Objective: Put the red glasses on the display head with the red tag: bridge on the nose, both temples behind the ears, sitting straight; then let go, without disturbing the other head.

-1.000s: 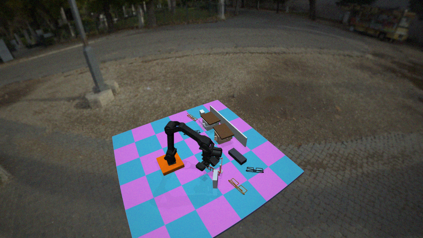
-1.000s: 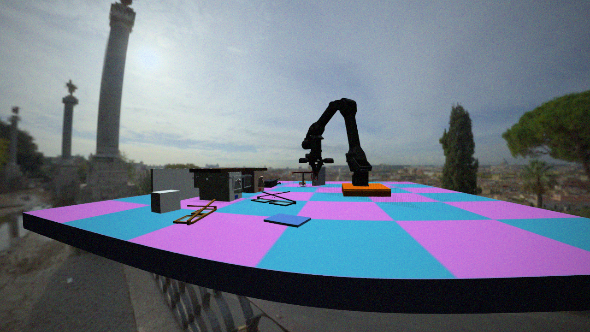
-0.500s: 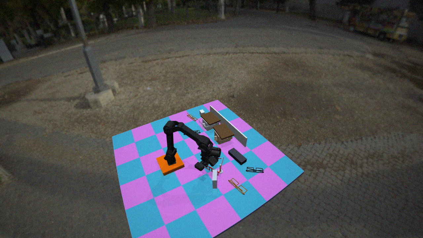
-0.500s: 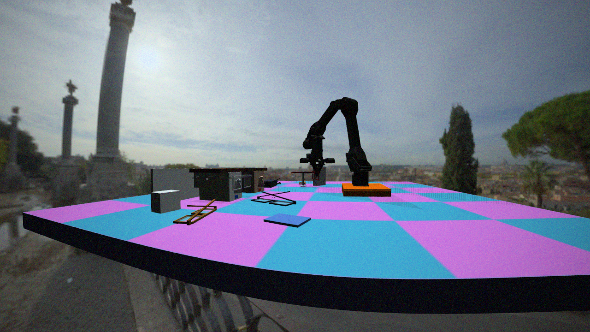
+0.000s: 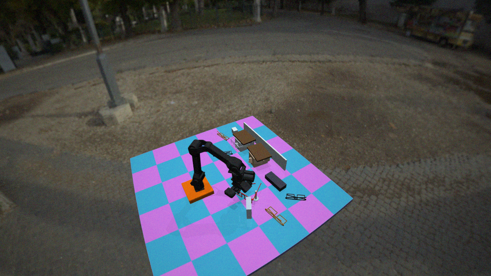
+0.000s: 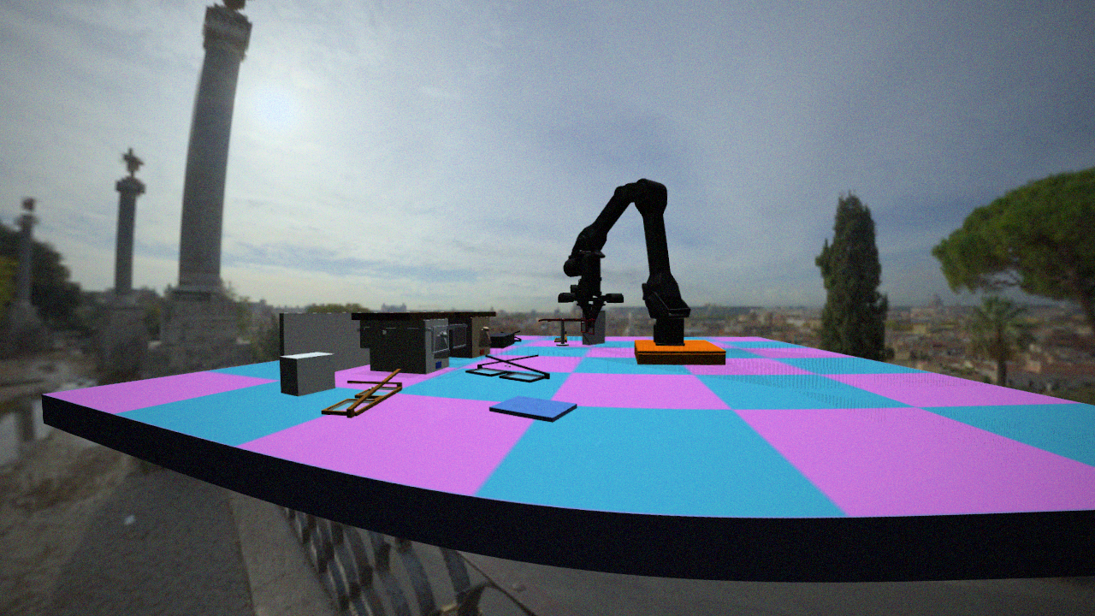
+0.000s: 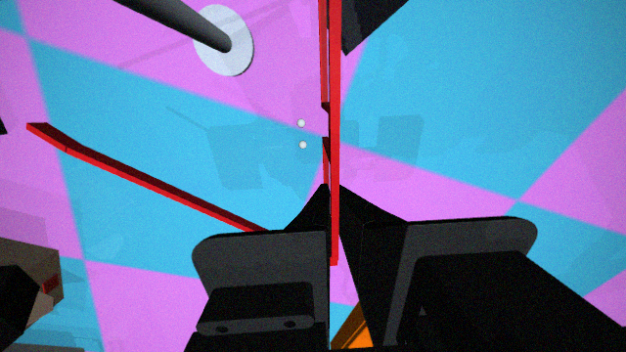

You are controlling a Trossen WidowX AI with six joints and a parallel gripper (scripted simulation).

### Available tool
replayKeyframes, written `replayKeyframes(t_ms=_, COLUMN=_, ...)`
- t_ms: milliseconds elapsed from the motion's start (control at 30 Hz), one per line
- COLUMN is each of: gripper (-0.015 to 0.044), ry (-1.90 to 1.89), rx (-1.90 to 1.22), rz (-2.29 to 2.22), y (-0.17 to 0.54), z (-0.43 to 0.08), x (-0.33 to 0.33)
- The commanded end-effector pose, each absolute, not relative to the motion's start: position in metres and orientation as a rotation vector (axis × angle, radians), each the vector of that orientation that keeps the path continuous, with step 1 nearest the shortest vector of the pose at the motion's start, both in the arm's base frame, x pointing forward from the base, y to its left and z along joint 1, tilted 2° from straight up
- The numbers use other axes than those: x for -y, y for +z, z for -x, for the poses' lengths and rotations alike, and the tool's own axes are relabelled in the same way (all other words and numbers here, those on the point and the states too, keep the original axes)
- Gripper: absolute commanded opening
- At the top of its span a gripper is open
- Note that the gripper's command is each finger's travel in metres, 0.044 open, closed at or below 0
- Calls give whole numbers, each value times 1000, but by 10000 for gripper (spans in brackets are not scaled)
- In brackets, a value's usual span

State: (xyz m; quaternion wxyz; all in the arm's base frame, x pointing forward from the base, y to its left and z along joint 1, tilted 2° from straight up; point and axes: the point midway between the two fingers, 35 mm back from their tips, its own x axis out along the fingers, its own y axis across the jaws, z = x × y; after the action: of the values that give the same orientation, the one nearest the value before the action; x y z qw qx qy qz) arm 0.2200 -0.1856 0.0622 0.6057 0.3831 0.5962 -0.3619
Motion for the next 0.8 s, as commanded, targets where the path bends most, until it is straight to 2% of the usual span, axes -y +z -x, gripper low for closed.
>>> replayKeyframes(t_ms=0, gripper=0, ry=-839, rx=-1385, rz=-883, y=61, z=-216, x=183)
replayKeyframes(t_ms=767, gripper=0, ry=-838, rx=-1386, rz=-883, y=61, z=-207, x=172)
